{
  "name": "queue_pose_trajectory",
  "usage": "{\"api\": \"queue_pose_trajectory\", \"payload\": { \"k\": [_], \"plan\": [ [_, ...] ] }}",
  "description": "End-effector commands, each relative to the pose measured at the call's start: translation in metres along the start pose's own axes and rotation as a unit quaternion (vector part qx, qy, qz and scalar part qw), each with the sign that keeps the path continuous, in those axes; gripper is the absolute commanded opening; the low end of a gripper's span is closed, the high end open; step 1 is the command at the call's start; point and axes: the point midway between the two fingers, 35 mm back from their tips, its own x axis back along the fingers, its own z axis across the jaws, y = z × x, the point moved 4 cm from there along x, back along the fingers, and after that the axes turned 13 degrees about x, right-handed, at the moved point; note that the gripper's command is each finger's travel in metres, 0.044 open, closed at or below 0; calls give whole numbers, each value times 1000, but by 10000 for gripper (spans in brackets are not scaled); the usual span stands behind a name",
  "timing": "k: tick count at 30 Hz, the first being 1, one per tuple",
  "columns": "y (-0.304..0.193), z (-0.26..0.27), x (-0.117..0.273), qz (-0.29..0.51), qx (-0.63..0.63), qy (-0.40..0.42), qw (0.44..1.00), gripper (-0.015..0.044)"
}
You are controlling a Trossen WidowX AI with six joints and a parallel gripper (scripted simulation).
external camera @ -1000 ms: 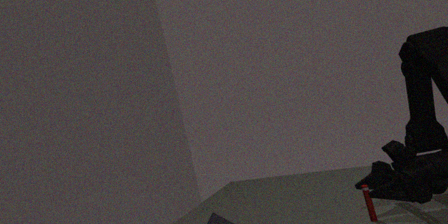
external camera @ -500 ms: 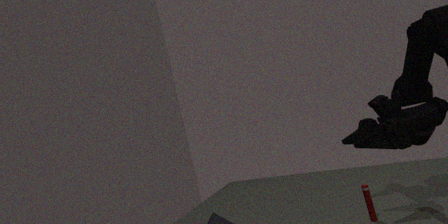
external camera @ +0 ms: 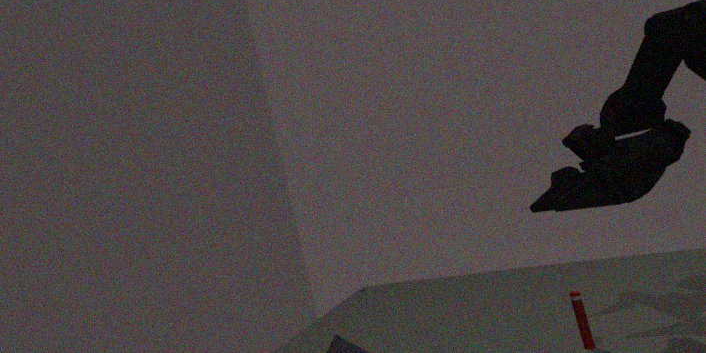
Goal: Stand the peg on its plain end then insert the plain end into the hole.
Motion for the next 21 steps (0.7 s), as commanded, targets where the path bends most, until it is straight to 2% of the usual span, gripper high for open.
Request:
{"api": "queue_pose_trajectory", "payload": {
  "k": [1, 12, 21],
  "plan": [
    [-3, 4, -8, 41, -11, 44, 998, 440],
    [-15, 15, -29, 185, -35, 149, 971, 440],
    [-24, 17, -40, 319, -40, 190, 928, 440]
  ]
}}
